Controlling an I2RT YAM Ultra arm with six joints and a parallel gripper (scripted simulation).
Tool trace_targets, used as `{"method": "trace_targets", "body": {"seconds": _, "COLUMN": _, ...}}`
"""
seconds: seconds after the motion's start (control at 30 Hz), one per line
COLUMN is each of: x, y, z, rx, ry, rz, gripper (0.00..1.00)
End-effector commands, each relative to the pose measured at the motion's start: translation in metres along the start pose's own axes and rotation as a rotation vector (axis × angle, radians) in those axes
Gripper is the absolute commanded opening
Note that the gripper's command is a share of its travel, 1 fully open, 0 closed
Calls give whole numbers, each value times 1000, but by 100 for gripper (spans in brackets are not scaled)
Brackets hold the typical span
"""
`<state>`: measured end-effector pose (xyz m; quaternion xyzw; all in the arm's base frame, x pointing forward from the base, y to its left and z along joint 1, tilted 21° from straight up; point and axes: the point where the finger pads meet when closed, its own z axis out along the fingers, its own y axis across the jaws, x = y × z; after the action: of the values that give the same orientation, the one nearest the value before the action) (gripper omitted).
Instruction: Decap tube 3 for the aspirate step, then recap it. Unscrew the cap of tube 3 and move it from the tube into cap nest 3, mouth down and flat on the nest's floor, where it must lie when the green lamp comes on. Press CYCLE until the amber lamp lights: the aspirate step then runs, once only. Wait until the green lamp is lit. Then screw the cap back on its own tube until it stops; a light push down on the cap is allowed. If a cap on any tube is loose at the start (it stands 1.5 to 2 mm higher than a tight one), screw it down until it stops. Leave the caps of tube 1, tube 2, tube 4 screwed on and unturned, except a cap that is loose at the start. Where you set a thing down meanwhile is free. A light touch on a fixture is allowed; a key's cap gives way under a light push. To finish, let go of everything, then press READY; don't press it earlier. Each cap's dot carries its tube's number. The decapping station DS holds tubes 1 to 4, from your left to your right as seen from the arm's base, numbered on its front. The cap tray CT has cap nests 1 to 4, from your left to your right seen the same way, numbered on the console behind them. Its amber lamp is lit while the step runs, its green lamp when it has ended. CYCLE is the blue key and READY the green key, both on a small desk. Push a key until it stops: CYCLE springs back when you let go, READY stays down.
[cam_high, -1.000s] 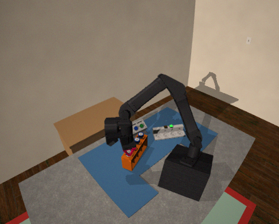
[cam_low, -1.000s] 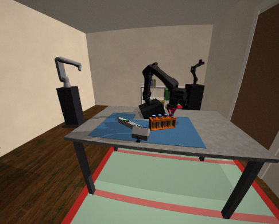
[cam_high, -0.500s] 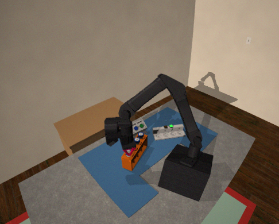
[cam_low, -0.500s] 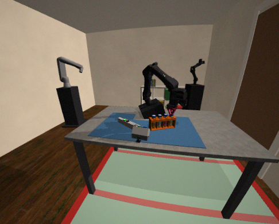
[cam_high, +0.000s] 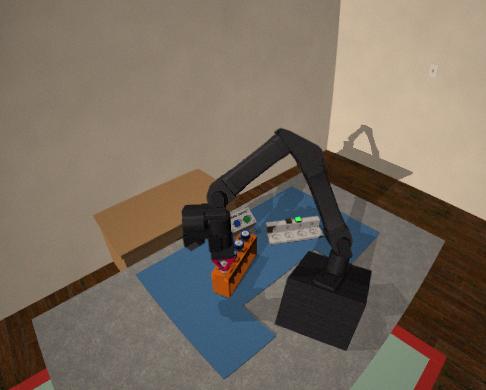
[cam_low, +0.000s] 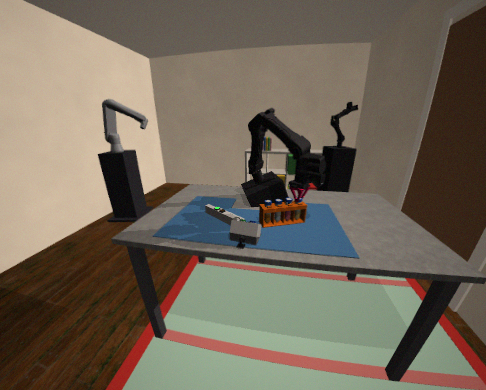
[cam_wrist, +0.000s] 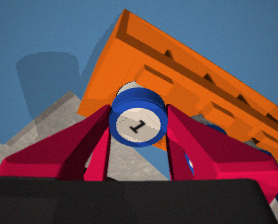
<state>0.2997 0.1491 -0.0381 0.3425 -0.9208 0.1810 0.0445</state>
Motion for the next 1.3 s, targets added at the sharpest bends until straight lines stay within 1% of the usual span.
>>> {"method": "trace_targets", "body": {"seconds": 0.0, "x": -3, "y": 0, "z": -3, "rx": 1, "ry": -15, "rz": 108, "gripper": 0}}
{"method": "trace_targets", "body": {"seconds": 0.13, "x": -3, "y": 0, "z": -3, "rx": 0, "ry": -15, "rz": 188, "gripper": 0}}
{"method": "trace_targets", "body": {"seconds": 0.2, "x": -3, "y": 0, "z": -3, "rx": 0, "ry": -15, "rz": 188, "gripper": 0}}
{"method": "trace_targets", "body": {"seconds": 0.4, "x": -3, "y": 0, "z": -3, "rx": -1, "ry": -16, "rz": 297, "gripper": 0}}
{"method": "trace_targets", "body": {"seconds": 0.87, "x": -3, "y": 0, "z": -3, "rx": -1, "ry": -16, "rz": 297, "gripper": 0}}
{"method": "trace_targets", "body": {"seconds": 0.9, "x": -3, "y": 0, "z": -3, "rx": -1, "ry": -16, "rz": 297, "gripper": 49}}
{"method": "trace_targets", "body": {"seconds": 1.23, "x": -3, "y": 0, "z": -3, "rx": -1, "ry": -16, "rz": 297, "gripper": 49}}
{"method": "trace_targets", "body": {"seconds": 1.27, "x": -3, "y": 0, "z": -6, "rx": -1, "ry": -16, "rz": 297, "gripper": 49}}
